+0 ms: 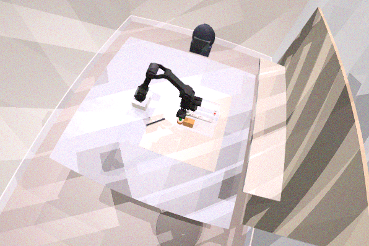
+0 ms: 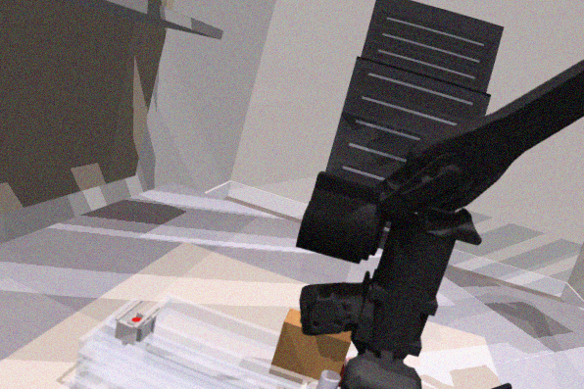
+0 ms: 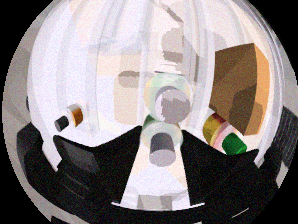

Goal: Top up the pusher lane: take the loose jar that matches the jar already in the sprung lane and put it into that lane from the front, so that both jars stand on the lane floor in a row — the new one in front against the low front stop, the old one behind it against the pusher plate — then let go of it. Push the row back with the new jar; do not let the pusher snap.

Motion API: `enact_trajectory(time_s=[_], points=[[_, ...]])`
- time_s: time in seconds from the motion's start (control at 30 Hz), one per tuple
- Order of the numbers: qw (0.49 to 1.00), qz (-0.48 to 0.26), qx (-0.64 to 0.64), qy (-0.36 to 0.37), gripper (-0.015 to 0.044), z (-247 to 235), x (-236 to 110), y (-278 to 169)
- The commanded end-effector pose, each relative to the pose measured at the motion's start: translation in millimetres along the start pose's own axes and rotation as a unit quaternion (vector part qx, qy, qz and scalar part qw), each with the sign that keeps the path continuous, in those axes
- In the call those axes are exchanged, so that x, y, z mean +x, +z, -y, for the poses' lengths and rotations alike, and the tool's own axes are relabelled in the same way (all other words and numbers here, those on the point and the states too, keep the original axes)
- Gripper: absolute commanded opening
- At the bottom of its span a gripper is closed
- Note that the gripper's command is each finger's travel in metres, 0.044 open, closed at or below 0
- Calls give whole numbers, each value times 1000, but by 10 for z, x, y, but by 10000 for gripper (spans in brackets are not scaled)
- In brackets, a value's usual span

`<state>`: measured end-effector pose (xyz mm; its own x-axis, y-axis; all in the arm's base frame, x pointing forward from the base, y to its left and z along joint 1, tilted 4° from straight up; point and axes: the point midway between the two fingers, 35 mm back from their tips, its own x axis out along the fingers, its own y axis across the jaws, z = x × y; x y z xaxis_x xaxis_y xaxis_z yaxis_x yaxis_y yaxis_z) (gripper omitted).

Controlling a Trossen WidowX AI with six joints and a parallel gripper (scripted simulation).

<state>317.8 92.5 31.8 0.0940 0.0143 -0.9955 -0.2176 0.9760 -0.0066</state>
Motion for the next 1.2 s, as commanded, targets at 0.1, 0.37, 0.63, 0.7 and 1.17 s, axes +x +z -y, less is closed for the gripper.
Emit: enact_trajectory(time_s=[0.1, 0.37, 0.63, 0.7, 1.17], points=[[1000, 5, -1, -2, 0, 4, 2, 9], [1000, 5, -1, -2, 0, 4, 2, -5], [1000, 5, -1, -2, 0, 4, 3, -18], [1000, 5, -1, -2, 0, 2, 2, -30], [1000, 5, -1, -2, 0, -1, 2, -48]])
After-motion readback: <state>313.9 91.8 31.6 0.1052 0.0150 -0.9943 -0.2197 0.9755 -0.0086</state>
